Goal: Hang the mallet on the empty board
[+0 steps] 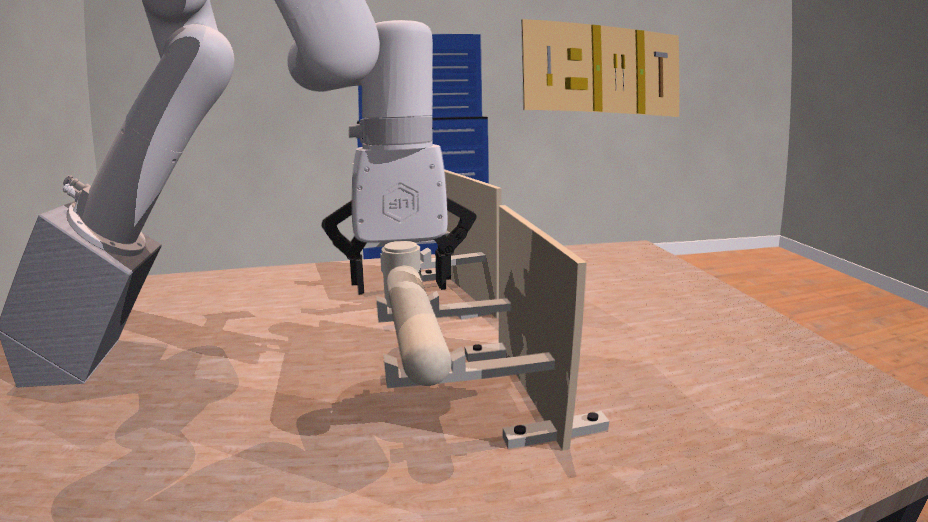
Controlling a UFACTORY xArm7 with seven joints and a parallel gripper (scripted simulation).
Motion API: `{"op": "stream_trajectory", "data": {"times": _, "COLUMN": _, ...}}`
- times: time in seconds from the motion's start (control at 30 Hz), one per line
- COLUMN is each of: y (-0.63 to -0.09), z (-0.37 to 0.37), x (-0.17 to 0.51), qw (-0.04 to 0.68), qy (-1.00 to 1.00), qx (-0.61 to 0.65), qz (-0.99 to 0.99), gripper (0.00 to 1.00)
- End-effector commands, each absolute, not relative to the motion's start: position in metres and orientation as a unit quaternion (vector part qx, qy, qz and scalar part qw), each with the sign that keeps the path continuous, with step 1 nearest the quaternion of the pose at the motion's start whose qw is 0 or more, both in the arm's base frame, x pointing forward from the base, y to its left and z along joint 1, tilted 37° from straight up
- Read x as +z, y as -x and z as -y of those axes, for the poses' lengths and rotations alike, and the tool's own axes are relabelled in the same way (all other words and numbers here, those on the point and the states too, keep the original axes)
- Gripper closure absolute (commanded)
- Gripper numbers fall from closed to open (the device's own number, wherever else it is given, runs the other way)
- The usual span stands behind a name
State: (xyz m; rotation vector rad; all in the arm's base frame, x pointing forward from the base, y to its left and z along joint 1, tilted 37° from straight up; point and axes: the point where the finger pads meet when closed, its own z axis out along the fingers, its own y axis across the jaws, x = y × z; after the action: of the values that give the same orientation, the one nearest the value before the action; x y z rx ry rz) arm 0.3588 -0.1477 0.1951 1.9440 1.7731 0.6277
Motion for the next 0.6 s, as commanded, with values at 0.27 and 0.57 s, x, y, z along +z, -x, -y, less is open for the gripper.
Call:
{"op": "stream_trajectory", "data": {"times": 0.27, "y": -0.3779, "z": 0.1525, "x": 0.1819, "qw": 0.225, "qy": -0.702, "qx": 0.229, "qz": -0.636, "gripper": 0.0}}
{"op": "stream_trajectory", "data": {"times": 0.57, "y": -0.3779, "z": 0.1525, "x": 0.1819, "qw": 0.225, "qy": -0.702, "qx": 0.229, "qz": -0.636, "gripper": 1.0}}
